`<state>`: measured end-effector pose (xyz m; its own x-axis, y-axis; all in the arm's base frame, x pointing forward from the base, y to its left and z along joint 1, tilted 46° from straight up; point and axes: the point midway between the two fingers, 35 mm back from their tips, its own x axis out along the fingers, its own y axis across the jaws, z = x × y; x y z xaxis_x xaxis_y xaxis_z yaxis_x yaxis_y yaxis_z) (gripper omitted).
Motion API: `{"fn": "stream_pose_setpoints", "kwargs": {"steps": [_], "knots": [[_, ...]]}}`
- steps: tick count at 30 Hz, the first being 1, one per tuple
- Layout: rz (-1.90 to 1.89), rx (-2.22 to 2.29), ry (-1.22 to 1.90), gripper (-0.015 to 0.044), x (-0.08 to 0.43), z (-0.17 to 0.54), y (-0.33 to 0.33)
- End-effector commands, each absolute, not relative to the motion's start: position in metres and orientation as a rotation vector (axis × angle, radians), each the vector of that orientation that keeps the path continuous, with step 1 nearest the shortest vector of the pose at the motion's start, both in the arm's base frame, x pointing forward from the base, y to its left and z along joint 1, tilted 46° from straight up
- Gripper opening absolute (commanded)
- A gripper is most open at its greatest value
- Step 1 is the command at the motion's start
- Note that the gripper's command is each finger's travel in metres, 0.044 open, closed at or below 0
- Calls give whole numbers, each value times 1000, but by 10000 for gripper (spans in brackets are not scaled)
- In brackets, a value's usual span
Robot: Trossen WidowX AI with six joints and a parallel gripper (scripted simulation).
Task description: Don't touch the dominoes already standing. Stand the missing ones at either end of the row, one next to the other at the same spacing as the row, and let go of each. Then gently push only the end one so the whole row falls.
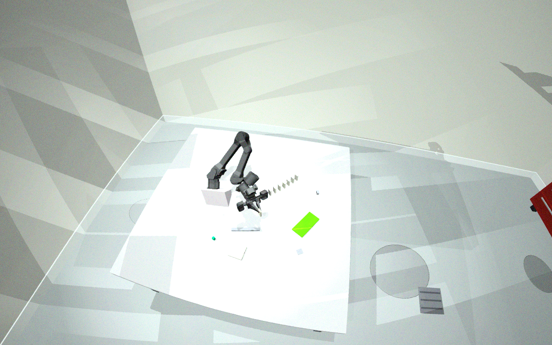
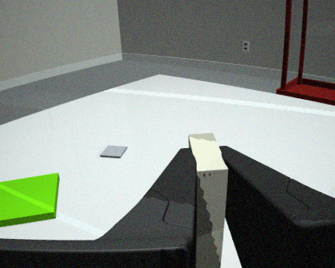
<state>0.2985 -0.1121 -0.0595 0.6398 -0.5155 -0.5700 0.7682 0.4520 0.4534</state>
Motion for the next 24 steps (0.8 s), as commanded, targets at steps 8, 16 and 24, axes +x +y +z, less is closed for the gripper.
{"fn": "stream_pose_setpoints", "kwargs": {"steps": [8, 16, 24], "knots": [[-821, 752, 384, 25, 301, -87, -86], [-820, 751, 382, 25, 299, -106, -68], [-817, 746, 377, 25, 294, -123, -52]]}}
